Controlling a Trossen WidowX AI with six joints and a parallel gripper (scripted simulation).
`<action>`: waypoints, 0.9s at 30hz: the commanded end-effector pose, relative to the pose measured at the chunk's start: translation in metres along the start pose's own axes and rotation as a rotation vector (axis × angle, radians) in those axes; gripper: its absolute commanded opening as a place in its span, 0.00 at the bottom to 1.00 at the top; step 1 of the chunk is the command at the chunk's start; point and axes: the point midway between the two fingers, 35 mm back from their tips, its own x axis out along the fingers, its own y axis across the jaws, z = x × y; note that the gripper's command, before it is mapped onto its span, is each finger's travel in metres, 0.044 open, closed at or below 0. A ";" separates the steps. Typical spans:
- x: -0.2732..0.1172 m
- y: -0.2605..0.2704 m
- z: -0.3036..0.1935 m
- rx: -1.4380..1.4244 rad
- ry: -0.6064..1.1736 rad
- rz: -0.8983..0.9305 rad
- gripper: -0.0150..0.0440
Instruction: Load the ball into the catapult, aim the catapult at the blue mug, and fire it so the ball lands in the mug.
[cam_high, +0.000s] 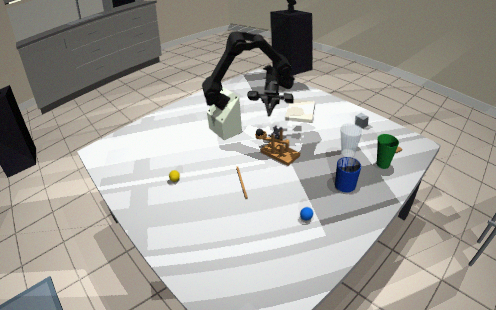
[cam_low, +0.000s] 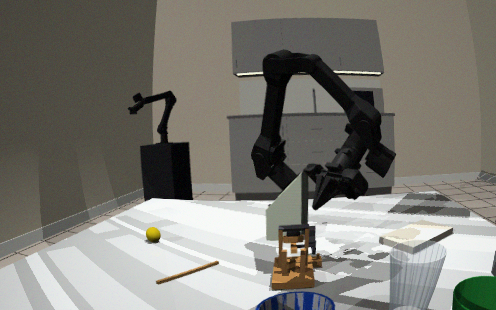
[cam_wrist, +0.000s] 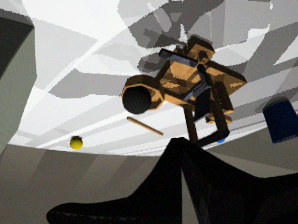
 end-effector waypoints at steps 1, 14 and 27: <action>0.004 -0.001 0.004 -0.003 0.003 -0.005 0.25; 0.020 -0.003 0.019 -0.004 0.002 -0.006 0.25; 0.036 -0.003 0.034 -0.003 0.003 -0.005 0.25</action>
